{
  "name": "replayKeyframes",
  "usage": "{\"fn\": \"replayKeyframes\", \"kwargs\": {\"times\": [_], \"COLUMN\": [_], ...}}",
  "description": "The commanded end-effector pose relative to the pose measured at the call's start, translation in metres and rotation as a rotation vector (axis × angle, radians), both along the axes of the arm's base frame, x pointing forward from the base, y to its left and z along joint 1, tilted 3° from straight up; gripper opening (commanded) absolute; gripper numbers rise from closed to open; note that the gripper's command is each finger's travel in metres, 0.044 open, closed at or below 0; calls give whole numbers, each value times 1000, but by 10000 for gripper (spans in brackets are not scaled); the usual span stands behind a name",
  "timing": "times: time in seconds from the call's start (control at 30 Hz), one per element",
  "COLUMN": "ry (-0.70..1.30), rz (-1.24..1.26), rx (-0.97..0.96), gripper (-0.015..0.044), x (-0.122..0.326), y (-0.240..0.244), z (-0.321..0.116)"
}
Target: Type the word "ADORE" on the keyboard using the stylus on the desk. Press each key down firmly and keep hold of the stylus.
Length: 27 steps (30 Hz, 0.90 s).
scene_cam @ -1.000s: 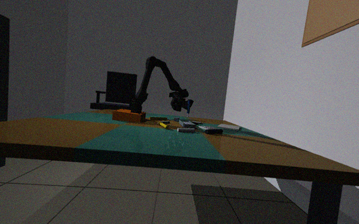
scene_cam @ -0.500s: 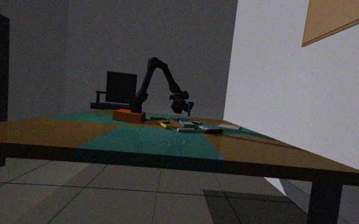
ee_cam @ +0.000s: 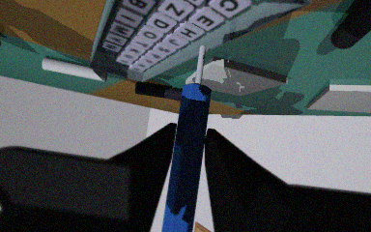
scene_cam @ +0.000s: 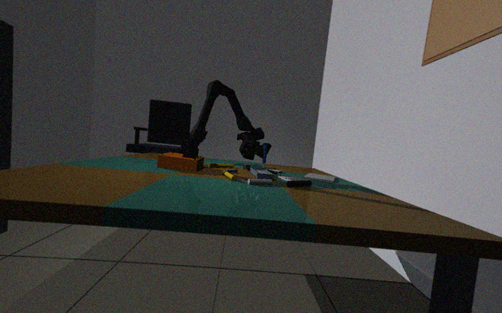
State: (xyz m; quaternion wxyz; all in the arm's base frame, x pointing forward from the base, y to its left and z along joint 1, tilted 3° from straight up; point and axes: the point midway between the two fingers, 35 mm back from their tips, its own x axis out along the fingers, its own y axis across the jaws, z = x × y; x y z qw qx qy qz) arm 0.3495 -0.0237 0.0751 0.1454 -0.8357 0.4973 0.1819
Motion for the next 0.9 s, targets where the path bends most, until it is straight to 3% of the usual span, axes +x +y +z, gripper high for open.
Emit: {"fn": "replayKeyframes", "kwargs": {"times": [0.0, 0.87], "ry": [9, 9], "rz": [2, 2], "rx": [0, 0], "gripper": [81, 81], "x": [0, 1], "y": [1, 1], "z": [-6, -11]}}
